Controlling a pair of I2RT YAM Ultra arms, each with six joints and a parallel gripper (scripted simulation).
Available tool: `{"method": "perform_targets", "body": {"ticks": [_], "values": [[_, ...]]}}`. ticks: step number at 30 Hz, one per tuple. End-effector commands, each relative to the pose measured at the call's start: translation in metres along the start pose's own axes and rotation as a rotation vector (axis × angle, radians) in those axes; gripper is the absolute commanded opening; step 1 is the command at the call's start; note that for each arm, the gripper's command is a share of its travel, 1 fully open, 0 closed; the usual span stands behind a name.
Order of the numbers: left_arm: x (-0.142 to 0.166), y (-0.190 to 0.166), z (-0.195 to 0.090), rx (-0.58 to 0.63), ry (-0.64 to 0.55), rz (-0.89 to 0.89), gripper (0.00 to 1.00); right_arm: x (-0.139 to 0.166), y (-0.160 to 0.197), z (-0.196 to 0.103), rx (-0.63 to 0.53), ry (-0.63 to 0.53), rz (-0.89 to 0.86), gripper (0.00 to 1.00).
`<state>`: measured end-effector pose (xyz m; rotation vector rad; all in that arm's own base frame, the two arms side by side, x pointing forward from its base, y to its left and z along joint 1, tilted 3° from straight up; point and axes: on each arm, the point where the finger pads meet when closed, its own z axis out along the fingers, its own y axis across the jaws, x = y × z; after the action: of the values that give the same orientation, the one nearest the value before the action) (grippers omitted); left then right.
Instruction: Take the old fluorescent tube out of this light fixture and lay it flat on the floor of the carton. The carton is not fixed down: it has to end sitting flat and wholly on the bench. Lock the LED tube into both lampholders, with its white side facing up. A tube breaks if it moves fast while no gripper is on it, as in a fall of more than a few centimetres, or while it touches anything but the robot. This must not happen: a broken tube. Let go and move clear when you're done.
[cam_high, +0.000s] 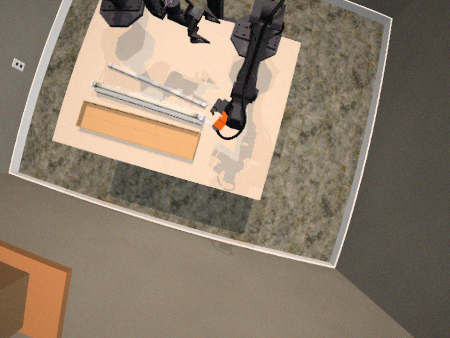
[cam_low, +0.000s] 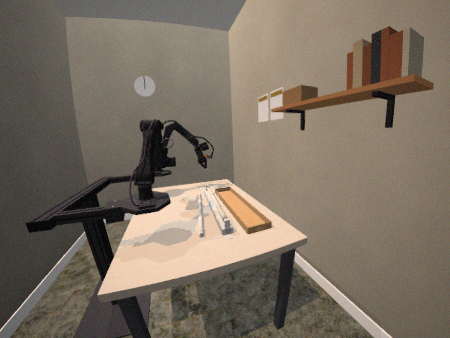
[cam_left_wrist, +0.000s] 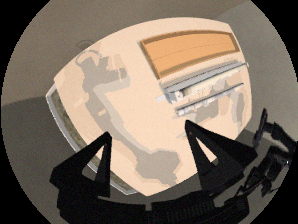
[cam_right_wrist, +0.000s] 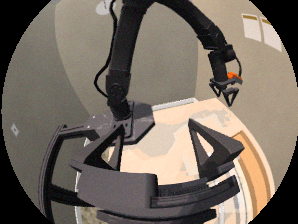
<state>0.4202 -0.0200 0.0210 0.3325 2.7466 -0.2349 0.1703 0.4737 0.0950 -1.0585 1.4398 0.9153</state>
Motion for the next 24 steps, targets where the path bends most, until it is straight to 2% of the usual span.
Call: {"method": "perform_targets", "body": {"ticks": [1, 17, 18, 19, 24], "values": [[-0.004, 0.000, -0.003, -0.003, -0.013, 0.003, 1.00, -0.006, 0.000, 0.000, 0.000, -0.015, -0.001, 1.00], [-0.004, 0.000, -0.003, -0.003, -0.013, 0.003, 1.00, -0.006, 0.000, 0.000, 0.000, -0.015, -0.001, 1.00], [-0.007, -0.001, -0.006, 0.001, -0.021, 0.006, 1.00, -0.018, 0.001, 0.001, -0.002, -0.046, -0.003, 1.00], [-0.007, -0.001, -0.006, 0.001, -0.021, 0.006, 0.49, -0.018, 0.001, 0.001, -0.002, -0.046, -0.003, 1.00], [-0.007, -0.001, -0.006, 0.001, -0.021, 0.006, 0.49, -0.018, 0.001, 0.001, -0.002, -0.046, -0.003, 1.00]]}}
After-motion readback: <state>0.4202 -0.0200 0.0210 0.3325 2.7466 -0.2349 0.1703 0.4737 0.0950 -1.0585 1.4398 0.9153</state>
